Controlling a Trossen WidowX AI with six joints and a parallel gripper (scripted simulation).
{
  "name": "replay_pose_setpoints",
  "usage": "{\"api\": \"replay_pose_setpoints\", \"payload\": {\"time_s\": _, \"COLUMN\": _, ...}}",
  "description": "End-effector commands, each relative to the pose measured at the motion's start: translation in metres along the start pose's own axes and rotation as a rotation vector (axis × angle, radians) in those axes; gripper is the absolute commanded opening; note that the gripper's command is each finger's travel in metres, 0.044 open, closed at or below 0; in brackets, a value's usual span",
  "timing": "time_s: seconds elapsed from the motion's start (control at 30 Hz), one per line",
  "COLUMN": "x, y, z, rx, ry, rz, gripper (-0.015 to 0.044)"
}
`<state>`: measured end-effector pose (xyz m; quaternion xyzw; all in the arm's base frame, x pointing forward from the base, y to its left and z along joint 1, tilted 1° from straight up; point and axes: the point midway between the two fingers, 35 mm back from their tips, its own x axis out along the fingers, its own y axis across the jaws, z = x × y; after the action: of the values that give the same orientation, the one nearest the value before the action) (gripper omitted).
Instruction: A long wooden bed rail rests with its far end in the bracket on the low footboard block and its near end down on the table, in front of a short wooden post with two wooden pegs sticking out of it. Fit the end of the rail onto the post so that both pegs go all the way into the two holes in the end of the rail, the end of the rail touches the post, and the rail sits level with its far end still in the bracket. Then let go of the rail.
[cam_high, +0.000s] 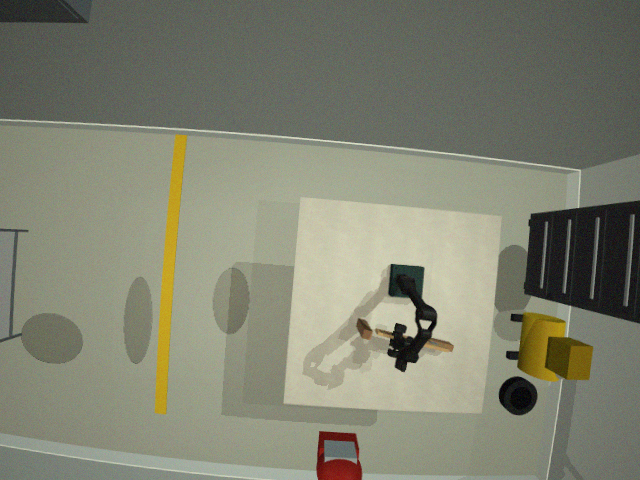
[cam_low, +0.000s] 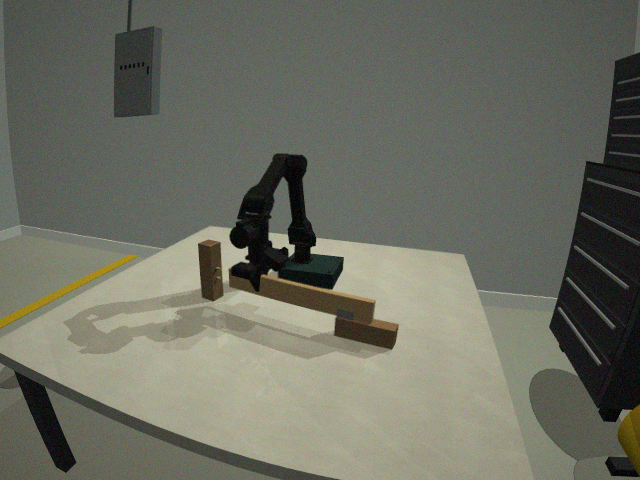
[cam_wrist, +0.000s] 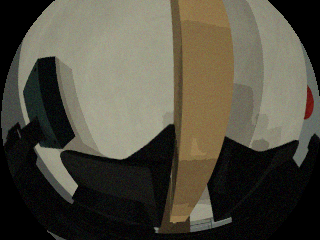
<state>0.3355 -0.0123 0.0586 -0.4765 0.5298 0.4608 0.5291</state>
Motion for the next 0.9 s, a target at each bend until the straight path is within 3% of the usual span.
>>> {"api": "replay_pose_setpoints", "payload": {"time_s": 0.0, "x": -0.0023, "y": -0.0015, "z": 0.0004, "rx": 0.001, "ry": -0.002, "rz": -0.004, "gripper": 0.0}}
{"api": "replay_pose_setpoints", "payload": {"time_s": 0.87, "x": -0.0011, "y": -0.0021, "z": 0.0004, "rx": 0.001, "ry": -0.002, "rz": -0.004, "gripper": 0.0}}
